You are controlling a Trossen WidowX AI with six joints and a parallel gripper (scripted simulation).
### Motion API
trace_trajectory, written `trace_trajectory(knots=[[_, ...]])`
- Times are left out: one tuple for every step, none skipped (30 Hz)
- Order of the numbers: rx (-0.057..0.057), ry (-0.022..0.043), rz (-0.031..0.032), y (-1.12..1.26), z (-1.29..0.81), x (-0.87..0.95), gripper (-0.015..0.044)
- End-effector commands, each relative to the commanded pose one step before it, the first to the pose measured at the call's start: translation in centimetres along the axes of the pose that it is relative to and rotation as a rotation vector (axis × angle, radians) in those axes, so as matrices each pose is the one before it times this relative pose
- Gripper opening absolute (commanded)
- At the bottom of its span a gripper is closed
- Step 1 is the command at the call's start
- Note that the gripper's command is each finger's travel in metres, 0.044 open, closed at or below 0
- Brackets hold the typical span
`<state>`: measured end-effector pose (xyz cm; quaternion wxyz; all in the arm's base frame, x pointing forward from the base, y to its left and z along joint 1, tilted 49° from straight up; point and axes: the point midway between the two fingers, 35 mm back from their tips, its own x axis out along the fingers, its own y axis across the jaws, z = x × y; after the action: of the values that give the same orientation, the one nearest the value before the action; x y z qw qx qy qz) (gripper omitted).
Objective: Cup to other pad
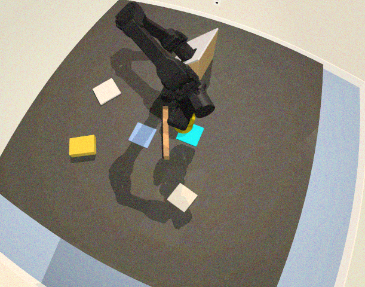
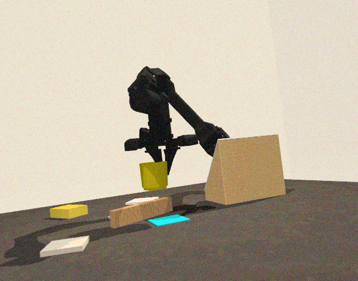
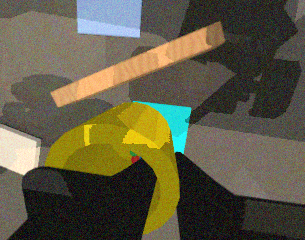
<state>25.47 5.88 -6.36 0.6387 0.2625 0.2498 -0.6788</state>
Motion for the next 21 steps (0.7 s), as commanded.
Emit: trace_trajectory(knots=[[-0.0046,-0.00574,-0.01160,-0.879,-0.969,0.455,0.0000],[0.0000,0.00011,-0.00002,-0.175,-0.260,0.043,0.0000],[0.0000,0.00006,-0.00003,-0.178,-0.260,0.045,0.0000],[0.0000,0.00002,-0.00004,-0.180,-0.257,0.047,0.0000],[0.0000,-0.00003,-0.00005,-0.182,-0.254,0.049,0.0000],[0.0000,-0.00006,-0.00004,-0.149,-0.203,0.040,0.0000],[0.0000,-0.00005,-0.00003,-0.091,-0.122,0.025,0.0000],[0.0000,0.00001,0.00001,0.005,0.002,0.026,0.0000],[0.0000,0.00001,0.00001,0.009,0.002,0.051,0.0000],[0.0000,0.00001,0.00002,0.011,0.001,0.077,0.0000],[0.0000,0.00001,0.00002,0.014,0.000,0.104,0.0000],[0.0000,0.00000,0.00002,0.015,-0.001,0.126,0.0000],[0.0000,0.00000,0.00003,0.018,-0.003,0.152,0.0000],[0.0000,-0.00001,0.00003,0.020,-0.005,0.178,0.0000],[0.0000,-0.00002,0.00003,0.020,-0.007,0.179,0.0000],[0.0000,-0.00003,0.00003,0.019,-0.008,0.174,0.0000],[0.0000,-0.00004,0.00003,0.019,-0.010,0.182,0.0000],[0.0000,-0.00004,0.00003,0.018,-0.011,0.180,0.0000],[0.0000,-0.00004,0.00002,0.016,-0.010,0.178,0.0000],[0.0000,-0.00005,0.00002,0.015,-0.009,0.177,0.0000],[0.0000,-0.00005,0.00002,0.014,-0.008,0.177,0.0000]])
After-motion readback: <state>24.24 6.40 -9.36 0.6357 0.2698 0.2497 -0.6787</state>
